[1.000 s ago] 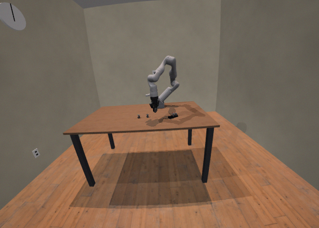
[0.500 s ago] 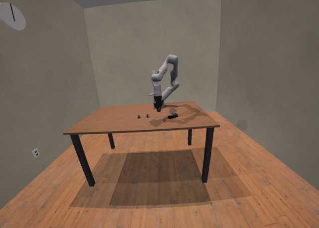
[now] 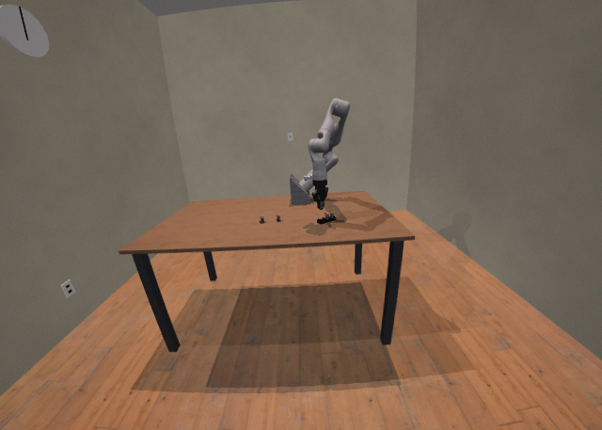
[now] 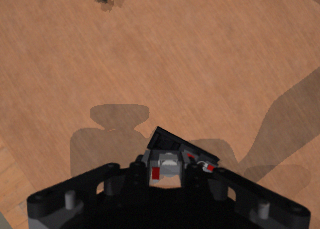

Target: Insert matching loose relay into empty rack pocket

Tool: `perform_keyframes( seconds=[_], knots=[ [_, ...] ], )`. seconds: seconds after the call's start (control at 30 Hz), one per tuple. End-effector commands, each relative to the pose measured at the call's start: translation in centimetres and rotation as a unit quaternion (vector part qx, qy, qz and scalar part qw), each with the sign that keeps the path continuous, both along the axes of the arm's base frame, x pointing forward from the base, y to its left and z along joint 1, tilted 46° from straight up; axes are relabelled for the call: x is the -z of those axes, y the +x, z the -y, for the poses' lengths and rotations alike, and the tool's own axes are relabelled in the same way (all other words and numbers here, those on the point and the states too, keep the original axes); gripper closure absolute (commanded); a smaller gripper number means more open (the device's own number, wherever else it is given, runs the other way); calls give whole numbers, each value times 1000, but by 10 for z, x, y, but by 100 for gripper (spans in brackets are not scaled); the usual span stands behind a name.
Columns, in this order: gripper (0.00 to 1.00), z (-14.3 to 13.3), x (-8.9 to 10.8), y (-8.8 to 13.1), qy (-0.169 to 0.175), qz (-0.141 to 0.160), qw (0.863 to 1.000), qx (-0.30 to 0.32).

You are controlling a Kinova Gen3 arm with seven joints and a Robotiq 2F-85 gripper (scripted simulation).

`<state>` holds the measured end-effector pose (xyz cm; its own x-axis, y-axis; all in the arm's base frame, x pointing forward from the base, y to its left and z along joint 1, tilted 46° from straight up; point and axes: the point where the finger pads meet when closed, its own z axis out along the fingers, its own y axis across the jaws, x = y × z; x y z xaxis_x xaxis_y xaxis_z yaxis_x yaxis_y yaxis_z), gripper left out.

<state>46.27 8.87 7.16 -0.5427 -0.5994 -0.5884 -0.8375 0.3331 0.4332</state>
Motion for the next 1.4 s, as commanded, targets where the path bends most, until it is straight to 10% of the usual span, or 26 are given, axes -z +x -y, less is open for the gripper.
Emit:
perform_keyframes(
  seconds=[0.0, 0.4, 0.77, 1.2, 1.37],
  knots=[
    [100, 2, -4, 2, -4, 5, 1000, 1],
    [100, 2, -4, 2, -3, 13, 1000, -7],
    [100, 2, -4, 3, 4, 97, 992, -86],
    [100, 2, -4, 3, 21, 303, 910, -281],
    [100, 2, -4, 3, 24, 339, 886, -315]
  ],
)
